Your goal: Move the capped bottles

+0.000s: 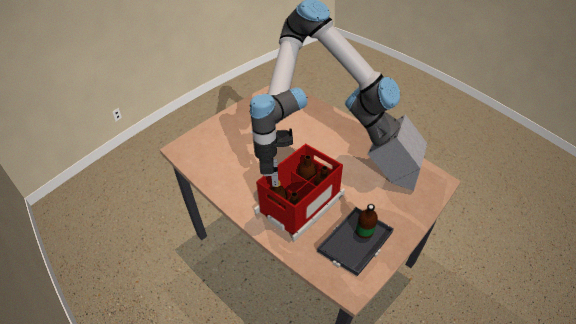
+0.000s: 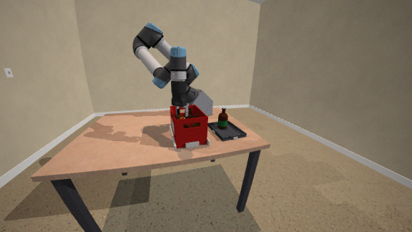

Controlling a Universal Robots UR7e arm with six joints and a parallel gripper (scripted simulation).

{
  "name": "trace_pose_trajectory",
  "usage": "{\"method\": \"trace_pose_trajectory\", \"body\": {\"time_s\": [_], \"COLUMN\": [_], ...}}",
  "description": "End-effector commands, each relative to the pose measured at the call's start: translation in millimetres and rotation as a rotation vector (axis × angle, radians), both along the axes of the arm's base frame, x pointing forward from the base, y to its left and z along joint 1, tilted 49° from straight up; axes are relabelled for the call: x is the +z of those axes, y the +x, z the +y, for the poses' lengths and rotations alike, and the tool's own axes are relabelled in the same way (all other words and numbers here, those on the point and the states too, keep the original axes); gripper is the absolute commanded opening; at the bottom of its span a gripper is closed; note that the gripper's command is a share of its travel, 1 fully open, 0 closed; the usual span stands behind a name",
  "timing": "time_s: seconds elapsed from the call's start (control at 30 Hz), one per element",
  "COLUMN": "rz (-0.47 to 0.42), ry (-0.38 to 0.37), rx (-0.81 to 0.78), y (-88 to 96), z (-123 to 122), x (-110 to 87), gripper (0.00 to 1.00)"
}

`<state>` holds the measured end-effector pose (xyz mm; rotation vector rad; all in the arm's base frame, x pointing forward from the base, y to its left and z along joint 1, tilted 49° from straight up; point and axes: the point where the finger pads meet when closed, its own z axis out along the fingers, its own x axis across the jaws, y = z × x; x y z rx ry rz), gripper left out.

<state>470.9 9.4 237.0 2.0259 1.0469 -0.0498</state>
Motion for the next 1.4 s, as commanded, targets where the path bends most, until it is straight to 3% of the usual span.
{"method": "trace_pose_trajectory", "body": {"time_s": [0.0,1.37], "rz": [-0.001,-0.001], "ry": [0.0,0.0], "rx": [0.001,0.001], "y": [0.8,13.7], "z": [-1,-27], "x": [-0.9,-26.2], "gripper": [1.0,1.0]}}
